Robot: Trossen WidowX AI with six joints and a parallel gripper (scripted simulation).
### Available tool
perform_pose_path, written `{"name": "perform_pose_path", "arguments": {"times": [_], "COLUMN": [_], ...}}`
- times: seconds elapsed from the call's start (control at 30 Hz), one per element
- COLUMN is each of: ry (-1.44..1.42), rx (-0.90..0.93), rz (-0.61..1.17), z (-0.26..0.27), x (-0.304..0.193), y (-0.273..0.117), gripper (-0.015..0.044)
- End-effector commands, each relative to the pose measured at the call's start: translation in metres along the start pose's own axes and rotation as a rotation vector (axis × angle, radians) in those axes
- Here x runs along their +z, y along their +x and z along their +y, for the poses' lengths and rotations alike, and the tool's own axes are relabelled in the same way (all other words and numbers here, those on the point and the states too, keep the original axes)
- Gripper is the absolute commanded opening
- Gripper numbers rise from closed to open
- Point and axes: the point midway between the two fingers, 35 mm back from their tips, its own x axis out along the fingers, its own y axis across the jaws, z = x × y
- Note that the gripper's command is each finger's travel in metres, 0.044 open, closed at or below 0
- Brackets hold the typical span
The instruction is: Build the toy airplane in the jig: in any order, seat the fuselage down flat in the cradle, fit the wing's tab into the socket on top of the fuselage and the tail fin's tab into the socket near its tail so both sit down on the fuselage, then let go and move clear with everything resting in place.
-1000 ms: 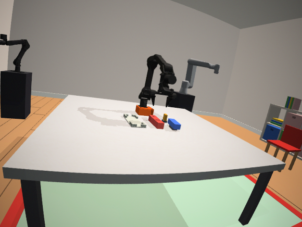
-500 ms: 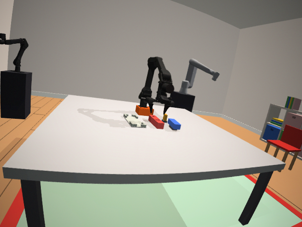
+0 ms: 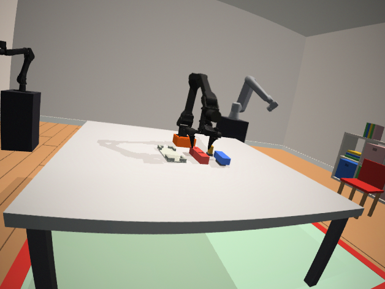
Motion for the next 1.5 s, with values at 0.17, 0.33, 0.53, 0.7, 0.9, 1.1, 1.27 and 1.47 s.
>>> {"name": "perform_pose_path", "arguments": {"times": [0.17, 0.33, 0.53, 0.7, 0.9, 1.1, 1.27, 1.47], "ry": [-0.007, -0.007, -0.007, -0.007, -0.007, -0.007, -0.007, -0.004], "rx": [-0.005, -0.005, -0.005, -0.005, -0.005, -0.005, -0.005, -0.004], "rz": [0.017, 0.018, 0.018, 0.018, 0.018, 0.018, 0.018, 0.016], "z": [-0.001, -0.001, -0.001, -0.001, -0.001, -0.001, -0.001, -0.001], "x": [-0.004, -0.004, -0.004, -0.005, -0.006, -0.006, -0.006, -0.005], "y": [0.019, 0.027, 0.037, 0.045, 0.047, 0.047, 0.047, 0.046], "gripper": [0.044, 0.044, 0.044, 0.044, 0.0387, 0.023, 0.0157, 0.0078]}}
